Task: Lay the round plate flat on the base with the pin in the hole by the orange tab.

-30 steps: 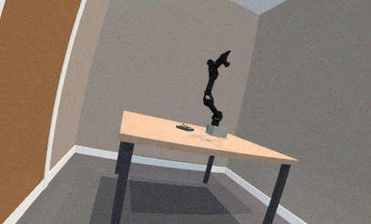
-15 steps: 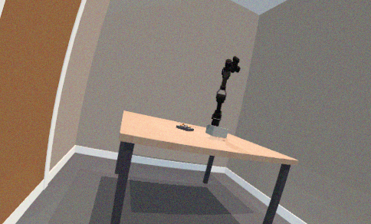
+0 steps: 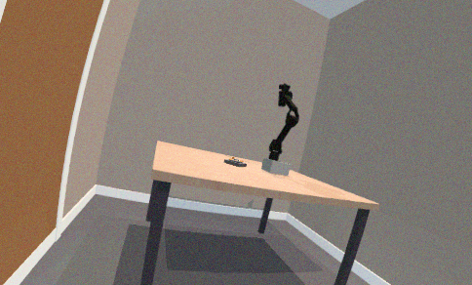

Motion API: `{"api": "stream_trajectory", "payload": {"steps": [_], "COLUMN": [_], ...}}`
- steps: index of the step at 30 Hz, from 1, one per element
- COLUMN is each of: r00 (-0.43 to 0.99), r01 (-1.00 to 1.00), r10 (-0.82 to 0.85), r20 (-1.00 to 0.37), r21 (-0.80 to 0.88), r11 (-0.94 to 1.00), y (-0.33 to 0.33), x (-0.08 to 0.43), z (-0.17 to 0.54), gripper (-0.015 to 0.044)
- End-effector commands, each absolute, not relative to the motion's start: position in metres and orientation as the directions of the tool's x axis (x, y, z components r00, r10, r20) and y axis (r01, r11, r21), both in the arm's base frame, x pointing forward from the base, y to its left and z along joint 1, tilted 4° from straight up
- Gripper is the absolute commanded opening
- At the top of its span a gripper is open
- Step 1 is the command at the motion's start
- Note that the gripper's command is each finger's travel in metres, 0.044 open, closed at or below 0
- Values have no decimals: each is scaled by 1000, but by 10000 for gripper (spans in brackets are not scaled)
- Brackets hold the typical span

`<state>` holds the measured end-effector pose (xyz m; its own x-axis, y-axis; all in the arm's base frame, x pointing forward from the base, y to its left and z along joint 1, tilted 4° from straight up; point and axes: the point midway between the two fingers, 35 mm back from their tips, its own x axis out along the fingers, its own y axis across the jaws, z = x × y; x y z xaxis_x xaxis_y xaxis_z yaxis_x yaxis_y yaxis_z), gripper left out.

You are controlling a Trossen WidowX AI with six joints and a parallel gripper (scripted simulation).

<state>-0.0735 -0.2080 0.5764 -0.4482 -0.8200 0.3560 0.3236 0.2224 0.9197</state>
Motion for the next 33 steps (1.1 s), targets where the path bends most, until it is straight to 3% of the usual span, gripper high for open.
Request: {"api": "stream_trajectory", "payload": {"steps": [1, 10, 16, 19, 25, 33], "r00": [-342, 52, 241, 342, 408, 340], "r01": [365, 620, 781, 879, 910, 684], "r10": [-902, -994, -928, -833, -650, -344], "r20": [264, -94, -286, -436, -641, -876], "r21": [922, 783, 625, 462, 235, -21], "r11": [131, -42, 10, 119, 340, 729], "y": [-243, -325, -334, -325, -292, -204], "x": [-48, 73, 147, 201, 265, 324], "z": [551, 446, 382, 330, 254, 146], "gripper": [0, 0, 0, 0, 0, 0]}}
